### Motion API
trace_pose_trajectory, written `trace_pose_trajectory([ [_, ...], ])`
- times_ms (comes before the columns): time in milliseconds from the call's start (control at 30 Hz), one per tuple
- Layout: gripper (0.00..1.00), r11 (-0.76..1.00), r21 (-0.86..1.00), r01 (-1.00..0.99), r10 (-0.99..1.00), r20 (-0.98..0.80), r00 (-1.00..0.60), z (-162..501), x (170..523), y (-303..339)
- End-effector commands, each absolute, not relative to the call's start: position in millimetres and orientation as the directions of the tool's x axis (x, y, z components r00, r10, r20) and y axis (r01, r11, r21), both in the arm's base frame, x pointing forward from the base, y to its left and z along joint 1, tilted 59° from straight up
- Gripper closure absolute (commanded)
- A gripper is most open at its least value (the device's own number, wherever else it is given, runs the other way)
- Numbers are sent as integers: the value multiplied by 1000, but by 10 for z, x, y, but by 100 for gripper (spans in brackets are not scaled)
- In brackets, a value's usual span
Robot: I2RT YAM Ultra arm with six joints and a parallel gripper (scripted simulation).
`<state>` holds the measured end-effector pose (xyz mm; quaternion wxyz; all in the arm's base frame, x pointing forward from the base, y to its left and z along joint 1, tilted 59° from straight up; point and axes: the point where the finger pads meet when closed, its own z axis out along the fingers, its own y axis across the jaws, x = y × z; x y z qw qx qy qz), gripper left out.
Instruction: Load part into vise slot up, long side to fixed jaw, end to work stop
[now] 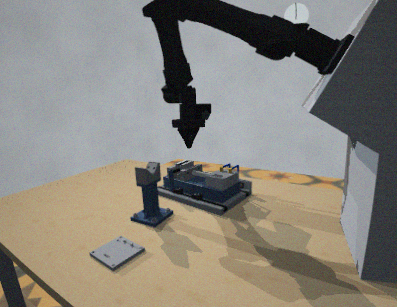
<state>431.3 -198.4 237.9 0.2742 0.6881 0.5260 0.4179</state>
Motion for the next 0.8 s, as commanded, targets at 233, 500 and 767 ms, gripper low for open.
trace_pose_trajectory([
  [233,100,-319,797,512,946,301,121,2186,4356,-1996],
  [500,100,-304,815,493,951,287,113,2265,4478,-2011],
  [767,100,-298,823,484,953,281,108,2262,4595,-2005],
])
